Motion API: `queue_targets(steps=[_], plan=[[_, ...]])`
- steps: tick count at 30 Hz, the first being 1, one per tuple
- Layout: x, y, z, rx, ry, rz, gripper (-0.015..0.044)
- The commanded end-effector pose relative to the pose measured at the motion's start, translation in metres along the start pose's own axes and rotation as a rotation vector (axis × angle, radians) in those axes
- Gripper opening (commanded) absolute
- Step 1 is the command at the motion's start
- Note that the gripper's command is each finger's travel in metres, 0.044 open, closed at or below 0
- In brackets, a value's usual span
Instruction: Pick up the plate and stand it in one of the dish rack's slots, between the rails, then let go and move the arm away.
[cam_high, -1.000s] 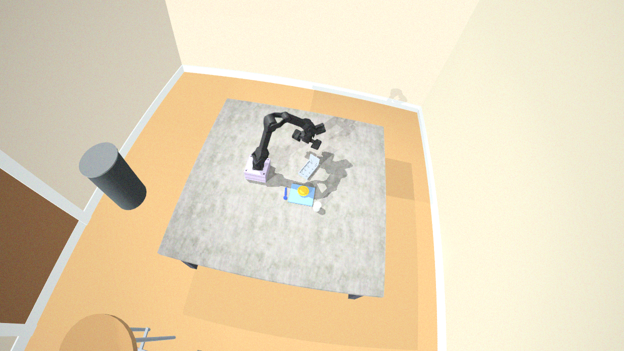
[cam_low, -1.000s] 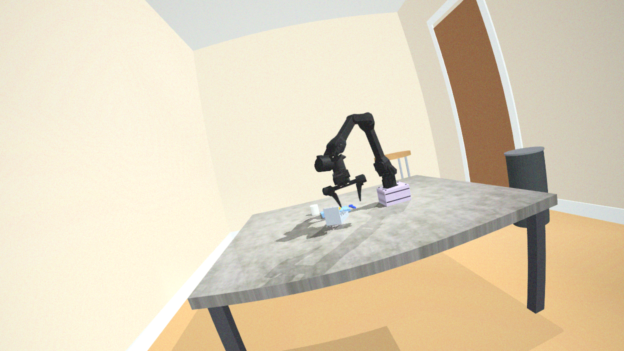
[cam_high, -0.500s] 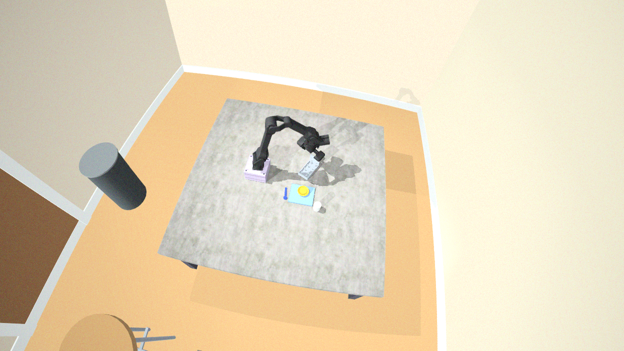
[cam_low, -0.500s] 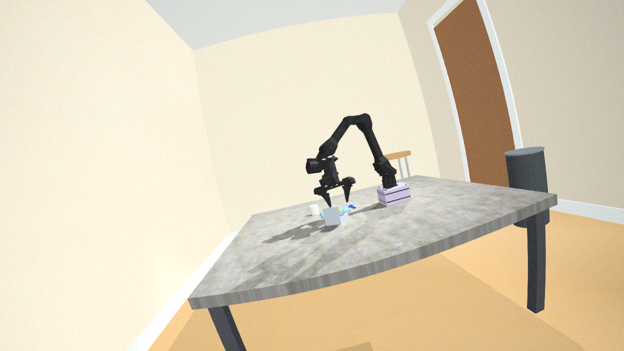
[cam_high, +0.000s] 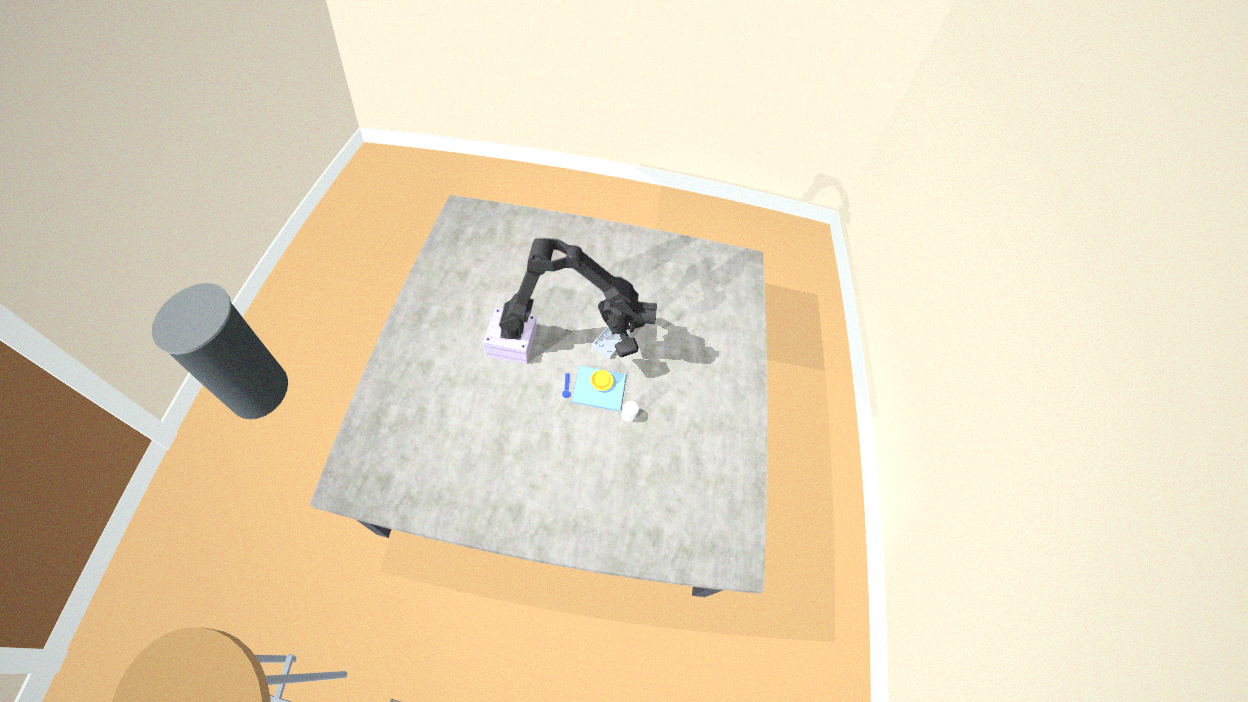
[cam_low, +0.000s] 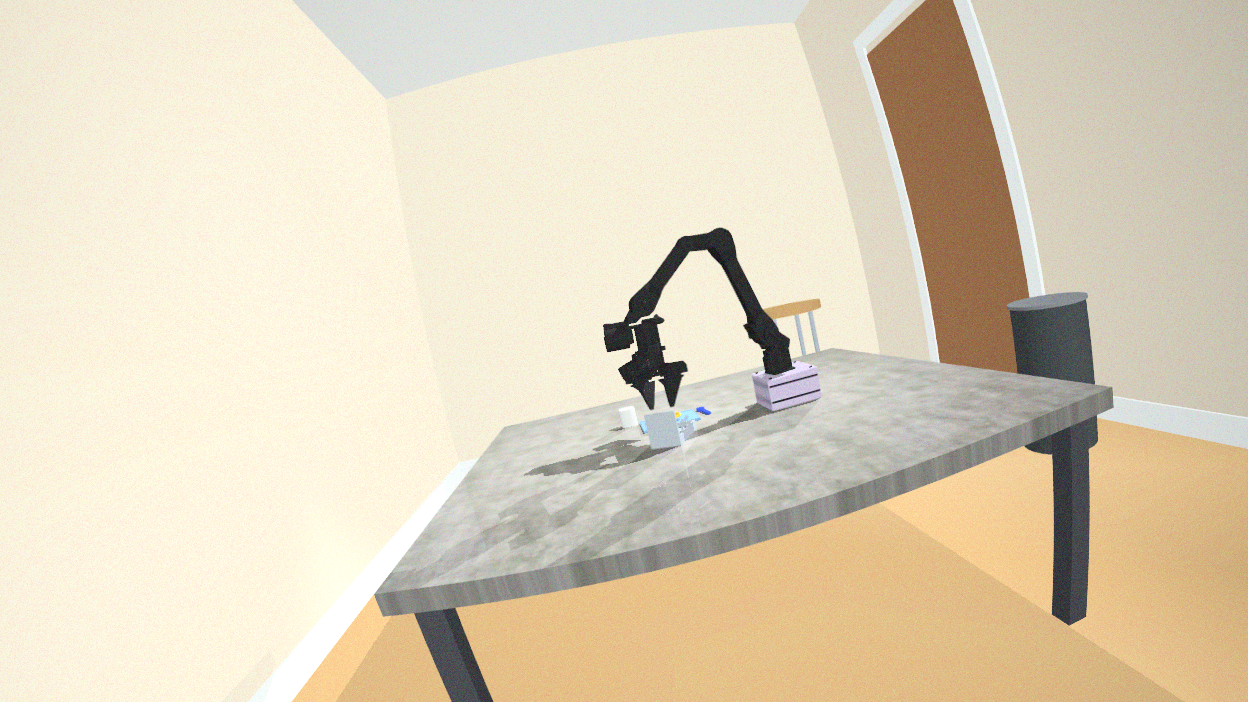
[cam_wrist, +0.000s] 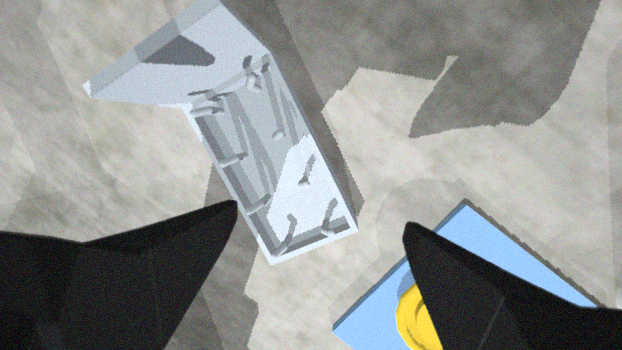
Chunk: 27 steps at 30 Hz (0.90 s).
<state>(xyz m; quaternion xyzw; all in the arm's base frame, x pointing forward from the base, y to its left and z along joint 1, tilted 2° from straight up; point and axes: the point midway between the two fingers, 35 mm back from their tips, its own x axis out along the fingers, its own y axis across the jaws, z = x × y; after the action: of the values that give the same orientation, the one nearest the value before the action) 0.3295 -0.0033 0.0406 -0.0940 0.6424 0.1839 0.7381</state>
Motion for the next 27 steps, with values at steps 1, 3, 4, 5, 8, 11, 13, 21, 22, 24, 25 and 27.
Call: queue_targets(steps=[1,3,4,5,8,11,13,21,22,24,25,27], plan=[[-0.001,-0.018,-0.012,0.092,0.018,-0.026,0.0400],[-0.003,-0.029,-0.018,0.144,0.025,-0.041,0.0400],[-0.004,-0.034,-0.022,0.170,0.029,-0.048,0.0400],[-0.005,-0.039,-0.025,0.197,0.032,-0.056,0.0400],[-0.008,-0.056,-0.039,0.295,0.044,-0.080,0.0400],[-0.011,-0.072,-0.053,0.396,0.056,-0.104,0.0400],[-0.013,-0.083,-0.063,0.463,0.064,-0.119,0.0400],[-0.015,-0.095,-0.077,0.547,0.074,-0.139,0.0400],[-0.013,-0.095,-0.077,0.547,0.074,-0.139,0.0400],[-0.010,-0.096,-0.078,0.547,0.074,-0.139,0.0400],[-0.009,-0.096,-0.078,0.547,0.074,-0.139,0.0400],[-0.005,-0.097,-0.078,0.547,0.074,-0.139,0.0400]])
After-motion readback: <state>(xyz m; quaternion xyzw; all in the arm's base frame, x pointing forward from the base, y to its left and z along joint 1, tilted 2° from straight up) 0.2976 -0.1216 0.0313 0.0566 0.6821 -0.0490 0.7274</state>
